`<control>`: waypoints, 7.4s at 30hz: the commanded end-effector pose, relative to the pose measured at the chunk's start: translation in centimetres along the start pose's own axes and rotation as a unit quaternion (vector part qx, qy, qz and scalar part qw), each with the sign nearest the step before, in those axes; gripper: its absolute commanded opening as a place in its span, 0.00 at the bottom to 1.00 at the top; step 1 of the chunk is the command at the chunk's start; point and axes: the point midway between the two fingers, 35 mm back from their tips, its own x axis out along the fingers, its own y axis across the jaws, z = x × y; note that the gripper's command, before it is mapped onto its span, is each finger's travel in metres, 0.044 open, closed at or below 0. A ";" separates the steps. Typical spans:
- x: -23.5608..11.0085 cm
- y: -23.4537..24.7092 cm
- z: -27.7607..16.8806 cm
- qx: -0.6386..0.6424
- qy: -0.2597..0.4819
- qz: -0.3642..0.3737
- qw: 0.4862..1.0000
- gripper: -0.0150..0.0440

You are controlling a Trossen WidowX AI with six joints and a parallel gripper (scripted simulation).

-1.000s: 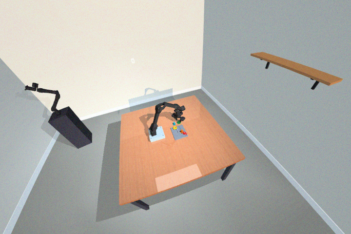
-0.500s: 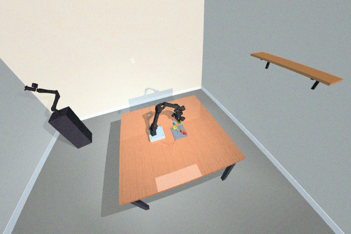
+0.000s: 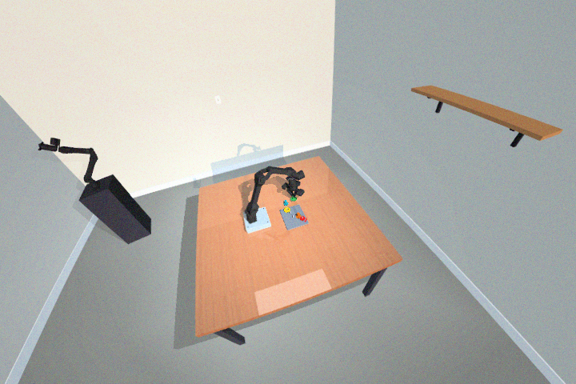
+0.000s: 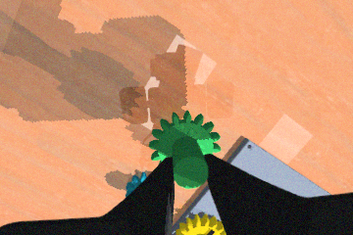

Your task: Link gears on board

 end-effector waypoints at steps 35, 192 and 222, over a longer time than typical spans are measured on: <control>-9.2 -0.3 -0.2 -0.001 -0.006 -0.004 1.000 0.25; -2.0 -9.3 -15.1 0.442 -0.002 -0.009 0.897 0.25; 1.2 -9.4 -15.2 0.580 -0.003 -0.009 0.814 0.25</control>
